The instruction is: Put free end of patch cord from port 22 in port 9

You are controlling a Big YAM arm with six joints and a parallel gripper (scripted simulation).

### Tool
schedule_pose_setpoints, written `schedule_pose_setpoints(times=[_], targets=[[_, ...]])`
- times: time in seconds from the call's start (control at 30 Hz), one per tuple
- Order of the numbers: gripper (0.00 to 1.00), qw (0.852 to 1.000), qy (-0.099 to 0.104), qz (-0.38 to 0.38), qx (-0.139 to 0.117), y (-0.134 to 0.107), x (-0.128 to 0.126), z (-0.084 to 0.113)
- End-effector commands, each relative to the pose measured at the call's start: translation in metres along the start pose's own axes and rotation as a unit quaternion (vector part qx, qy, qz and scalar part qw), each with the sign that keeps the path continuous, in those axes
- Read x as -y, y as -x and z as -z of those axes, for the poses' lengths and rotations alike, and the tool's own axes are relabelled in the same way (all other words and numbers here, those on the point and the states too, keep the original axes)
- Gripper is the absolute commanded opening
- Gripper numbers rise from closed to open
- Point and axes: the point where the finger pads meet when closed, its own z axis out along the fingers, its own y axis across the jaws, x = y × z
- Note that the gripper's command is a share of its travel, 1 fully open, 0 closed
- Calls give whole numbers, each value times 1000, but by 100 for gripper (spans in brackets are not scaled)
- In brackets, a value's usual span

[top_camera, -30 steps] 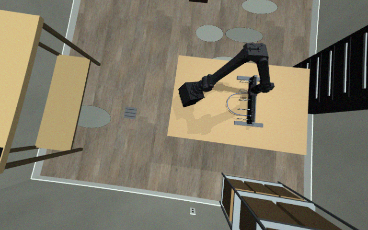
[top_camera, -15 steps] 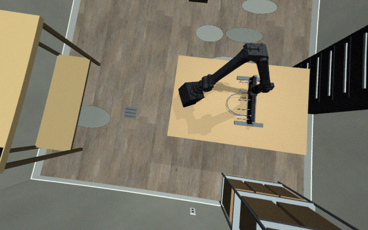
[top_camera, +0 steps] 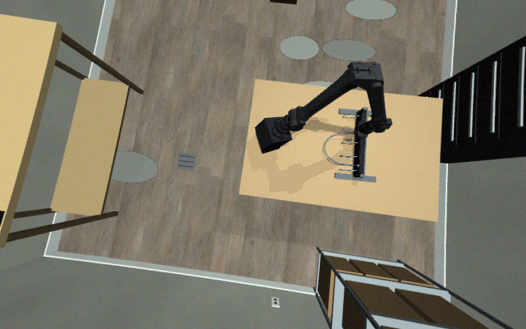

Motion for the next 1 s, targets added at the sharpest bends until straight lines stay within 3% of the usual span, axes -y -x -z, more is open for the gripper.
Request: schedule_pose_setpoints(times=[0.0, 0.97], targets=[[0, 999, 1, -2, 32, 30, -1, 15], [0, 999, -1, -4, 37, 36, 0, 20]])
